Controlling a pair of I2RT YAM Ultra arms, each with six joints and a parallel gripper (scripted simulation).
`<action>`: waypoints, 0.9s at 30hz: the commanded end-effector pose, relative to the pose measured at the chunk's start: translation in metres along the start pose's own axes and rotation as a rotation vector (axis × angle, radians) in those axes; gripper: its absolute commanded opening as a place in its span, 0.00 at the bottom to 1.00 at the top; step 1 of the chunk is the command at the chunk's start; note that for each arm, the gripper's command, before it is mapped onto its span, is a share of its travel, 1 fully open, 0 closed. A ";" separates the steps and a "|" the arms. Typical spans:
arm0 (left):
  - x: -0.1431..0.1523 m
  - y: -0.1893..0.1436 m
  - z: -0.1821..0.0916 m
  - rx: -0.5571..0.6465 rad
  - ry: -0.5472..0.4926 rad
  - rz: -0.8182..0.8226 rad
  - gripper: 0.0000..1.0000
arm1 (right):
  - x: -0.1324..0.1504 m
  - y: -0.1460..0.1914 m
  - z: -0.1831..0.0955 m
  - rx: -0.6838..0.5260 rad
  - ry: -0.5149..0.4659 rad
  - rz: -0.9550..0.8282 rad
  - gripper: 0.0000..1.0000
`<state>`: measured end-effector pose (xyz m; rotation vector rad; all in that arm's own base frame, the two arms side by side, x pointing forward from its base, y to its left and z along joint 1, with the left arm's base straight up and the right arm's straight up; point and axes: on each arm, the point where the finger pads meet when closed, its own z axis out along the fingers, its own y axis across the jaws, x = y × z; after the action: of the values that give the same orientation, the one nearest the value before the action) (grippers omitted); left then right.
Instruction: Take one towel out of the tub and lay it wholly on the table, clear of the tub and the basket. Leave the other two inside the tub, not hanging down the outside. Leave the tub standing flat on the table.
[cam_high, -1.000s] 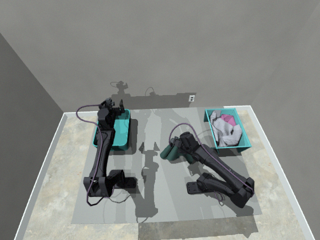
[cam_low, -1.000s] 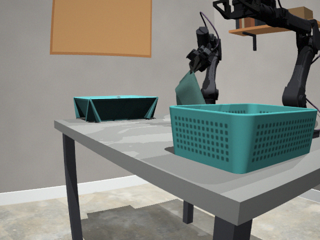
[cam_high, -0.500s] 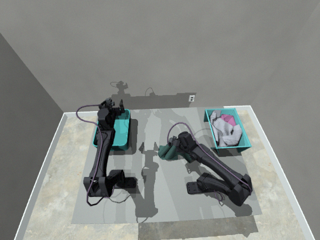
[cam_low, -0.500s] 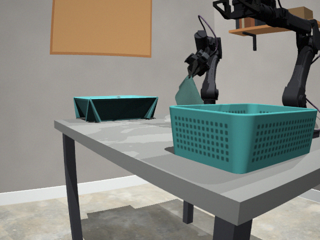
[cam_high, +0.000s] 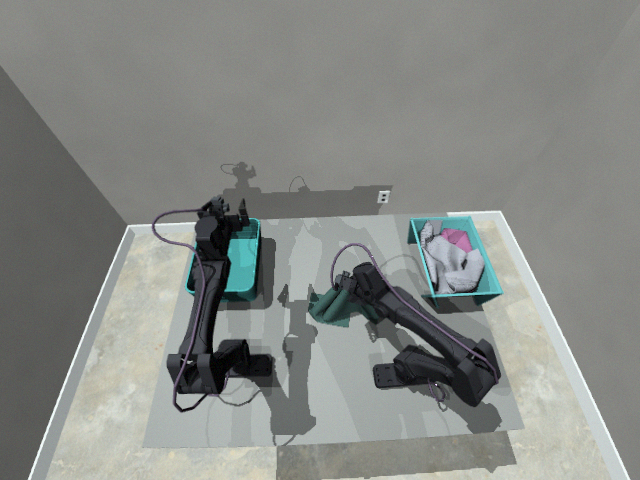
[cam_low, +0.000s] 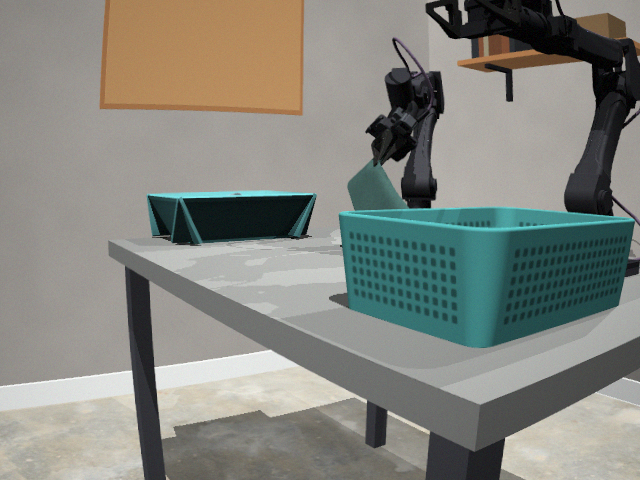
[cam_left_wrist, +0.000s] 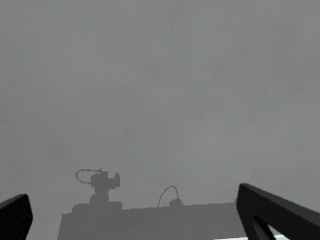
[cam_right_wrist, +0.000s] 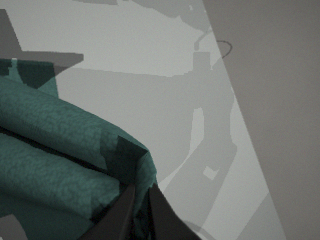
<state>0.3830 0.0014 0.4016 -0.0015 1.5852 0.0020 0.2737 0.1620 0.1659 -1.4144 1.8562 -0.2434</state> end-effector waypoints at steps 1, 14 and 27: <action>-0.006 0.000 -0.002 0.002 -0.014 0.000 1.00 | -0.003 -0.006 0.007 0.024 -0.026 0.004 0.01; -0.006 0.000 -0.002 0.002 -0.014 0.000 1.00 | -0.005 -0.007 0.027 0.032 -0.035 0.006 0.01; -0.006 0.000 -0.002 0.002 -0.014 0.000 1.00 | 0.002 -0.001 0.050 0.025 -0.026 0.004 0.01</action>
<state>0.3830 0.0014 0.4016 -0.0015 1.5852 0.0020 0.3007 0.1750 0.1354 -1.4020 1.8406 -0.2406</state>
